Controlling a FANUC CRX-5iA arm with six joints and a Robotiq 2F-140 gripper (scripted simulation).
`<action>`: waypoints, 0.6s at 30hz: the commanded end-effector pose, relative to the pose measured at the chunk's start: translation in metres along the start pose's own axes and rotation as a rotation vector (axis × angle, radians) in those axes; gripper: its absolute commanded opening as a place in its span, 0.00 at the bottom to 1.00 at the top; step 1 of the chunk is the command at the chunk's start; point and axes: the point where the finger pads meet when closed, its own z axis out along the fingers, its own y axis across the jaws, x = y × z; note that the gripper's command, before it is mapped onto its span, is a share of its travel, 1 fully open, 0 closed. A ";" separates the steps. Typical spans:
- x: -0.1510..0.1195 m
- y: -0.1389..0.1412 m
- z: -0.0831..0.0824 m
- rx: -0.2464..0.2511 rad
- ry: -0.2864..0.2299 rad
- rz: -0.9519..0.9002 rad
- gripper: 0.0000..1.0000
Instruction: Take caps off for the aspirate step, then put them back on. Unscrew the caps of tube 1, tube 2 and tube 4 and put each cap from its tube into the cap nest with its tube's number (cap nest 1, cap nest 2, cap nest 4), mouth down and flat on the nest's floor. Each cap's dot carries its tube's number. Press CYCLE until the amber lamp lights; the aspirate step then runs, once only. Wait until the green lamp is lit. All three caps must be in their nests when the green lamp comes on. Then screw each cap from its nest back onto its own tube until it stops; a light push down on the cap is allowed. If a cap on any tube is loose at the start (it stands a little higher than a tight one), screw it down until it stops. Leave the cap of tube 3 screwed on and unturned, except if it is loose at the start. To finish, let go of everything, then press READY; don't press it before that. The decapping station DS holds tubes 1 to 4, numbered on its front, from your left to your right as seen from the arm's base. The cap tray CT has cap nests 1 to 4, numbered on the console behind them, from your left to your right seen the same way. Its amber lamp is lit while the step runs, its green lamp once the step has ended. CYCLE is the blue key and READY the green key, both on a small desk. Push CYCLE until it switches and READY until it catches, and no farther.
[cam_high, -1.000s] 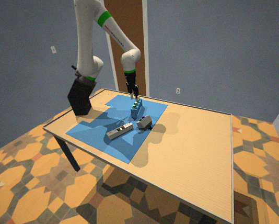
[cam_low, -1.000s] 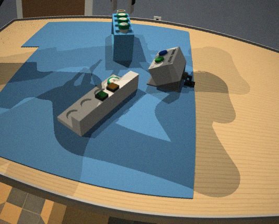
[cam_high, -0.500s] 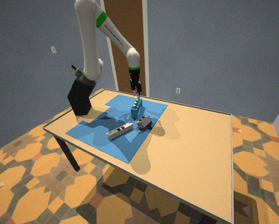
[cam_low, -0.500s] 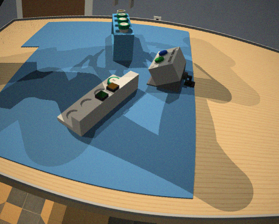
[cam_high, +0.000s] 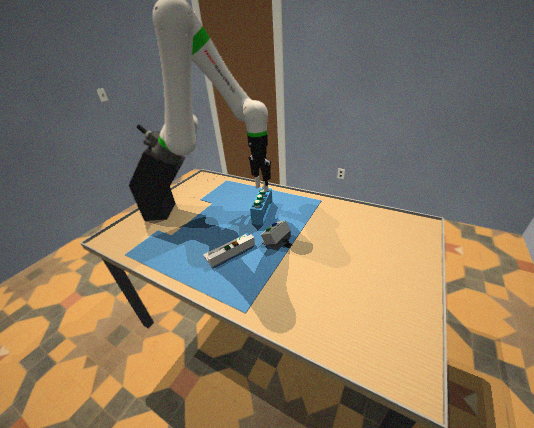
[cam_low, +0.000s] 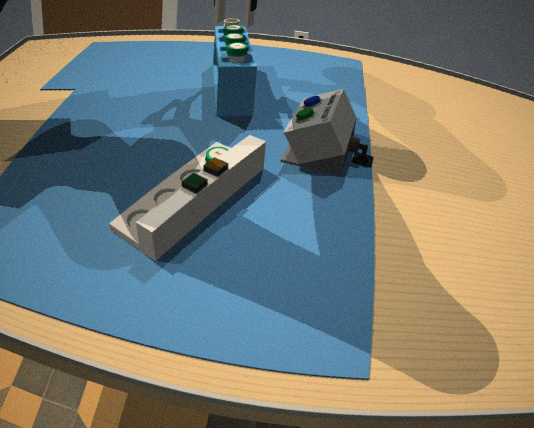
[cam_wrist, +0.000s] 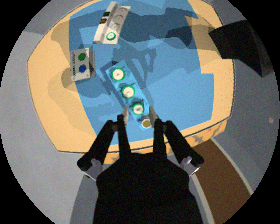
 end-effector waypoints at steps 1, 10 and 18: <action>0.000 -0.001 0.011 0.002 0.000 0.000 0.35; 0.000 -0.001 0.011 0.002 0.000 0.000 0.35; 0.000 0.000 0.015 0.002 0.000 0.000 0.35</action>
